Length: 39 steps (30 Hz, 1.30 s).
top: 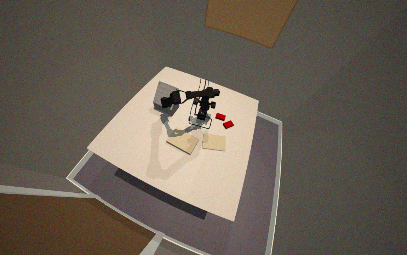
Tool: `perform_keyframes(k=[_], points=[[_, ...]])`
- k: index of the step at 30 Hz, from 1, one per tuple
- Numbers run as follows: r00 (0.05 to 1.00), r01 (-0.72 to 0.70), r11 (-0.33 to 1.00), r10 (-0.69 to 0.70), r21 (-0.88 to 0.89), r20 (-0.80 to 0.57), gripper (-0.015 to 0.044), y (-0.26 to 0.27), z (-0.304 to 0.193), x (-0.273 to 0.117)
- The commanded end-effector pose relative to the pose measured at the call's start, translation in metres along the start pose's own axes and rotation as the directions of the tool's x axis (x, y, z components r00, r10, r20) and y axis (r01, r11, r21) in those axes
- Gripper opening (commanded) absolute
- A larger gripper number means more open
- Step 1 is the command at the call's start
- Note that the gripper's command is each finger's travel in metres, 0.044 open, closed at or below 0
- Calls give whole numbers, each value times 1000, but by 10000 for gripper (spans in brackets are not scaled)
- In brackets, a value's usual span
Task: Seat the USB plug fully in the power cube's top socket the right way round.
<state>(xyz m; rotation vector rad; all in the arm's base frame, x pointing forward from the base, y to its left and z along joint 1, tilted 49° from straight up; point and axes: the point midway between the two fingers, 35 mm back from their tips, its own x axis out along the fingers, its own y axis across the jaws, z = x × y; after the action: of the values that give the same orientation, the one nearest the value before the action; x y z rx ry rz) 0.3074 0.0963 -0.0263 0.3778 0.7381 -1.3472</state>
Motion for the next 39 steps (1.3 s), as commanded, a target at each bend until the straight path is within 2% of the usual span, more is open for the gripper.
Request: perform_keyframes(k=[1, 19, 39], points=[[1000, 1, 996, -1, -89, -1, 0, 0, 0, 1], [1000, 1, 844, -1, -536, 0, 0, 0, 0, 1], [1000, 0, 463, -1, -886, -1, 0, 0, 0, 1]])
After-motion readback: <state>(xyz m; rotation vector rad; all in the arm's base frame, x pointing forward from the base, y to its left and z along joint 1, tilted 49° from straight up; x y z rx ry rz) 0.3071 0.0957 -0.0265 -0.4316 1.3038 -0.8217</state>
